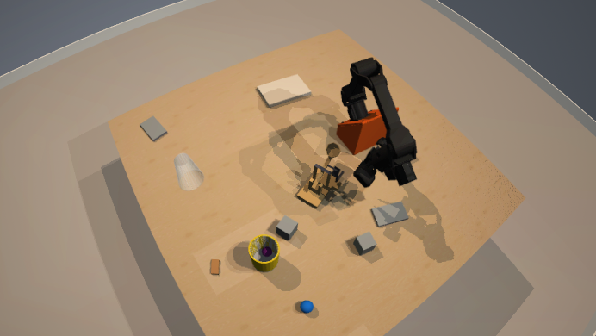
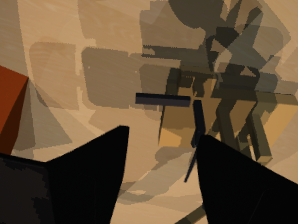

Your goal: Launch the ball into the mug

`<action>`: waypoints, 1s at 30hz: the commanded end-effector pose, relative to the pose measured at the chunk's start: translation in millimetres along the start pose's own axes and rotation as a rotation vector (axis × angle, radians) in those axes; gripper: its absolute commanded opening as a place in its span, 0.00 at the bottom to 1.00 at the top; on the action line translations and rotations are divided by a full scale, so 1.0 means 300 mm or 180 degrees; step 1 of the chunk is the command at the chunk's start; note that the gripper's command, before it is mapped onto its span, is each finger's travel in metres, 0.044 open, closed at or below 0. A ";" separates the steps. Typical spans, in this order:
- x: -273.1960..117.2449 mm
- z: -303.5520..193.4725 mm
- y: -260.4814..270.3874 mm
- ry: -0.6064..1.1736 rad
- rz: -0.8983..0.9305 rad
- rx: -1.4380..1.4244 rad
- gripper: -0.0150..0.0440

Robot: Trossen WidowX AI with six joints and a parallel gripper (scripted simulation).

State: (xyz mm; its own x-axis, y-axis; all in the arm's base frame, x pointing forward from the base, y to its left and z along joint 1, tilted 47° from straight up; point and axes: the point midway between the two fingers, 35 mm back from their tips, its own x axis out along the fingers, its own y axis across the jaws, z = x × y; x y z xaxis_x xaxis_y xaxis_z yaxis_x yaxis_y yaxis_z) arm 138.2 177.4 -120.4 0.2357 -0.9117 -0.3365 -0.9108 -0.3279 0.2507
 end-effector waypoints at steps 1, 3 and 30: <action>-0.031 0.007 -0.073 -0.0282 -0.0076 0.0339 0.70; -0.038 0.007 -0.102 -0.0387 -0.0083 0.0472 0.79; -0.168 -0.096 -0.554 -0.1739 -0.0222 0.2599 1.00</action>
State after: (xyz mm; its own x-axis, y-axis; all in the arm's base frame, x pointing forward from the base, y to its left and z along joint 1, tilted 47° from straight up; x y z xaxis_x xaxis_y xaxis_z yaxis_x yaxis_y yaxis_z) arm 264.6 258.0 -129.6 0.2635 -0.6432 -0.7189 -0.9383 0.0022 -0.3459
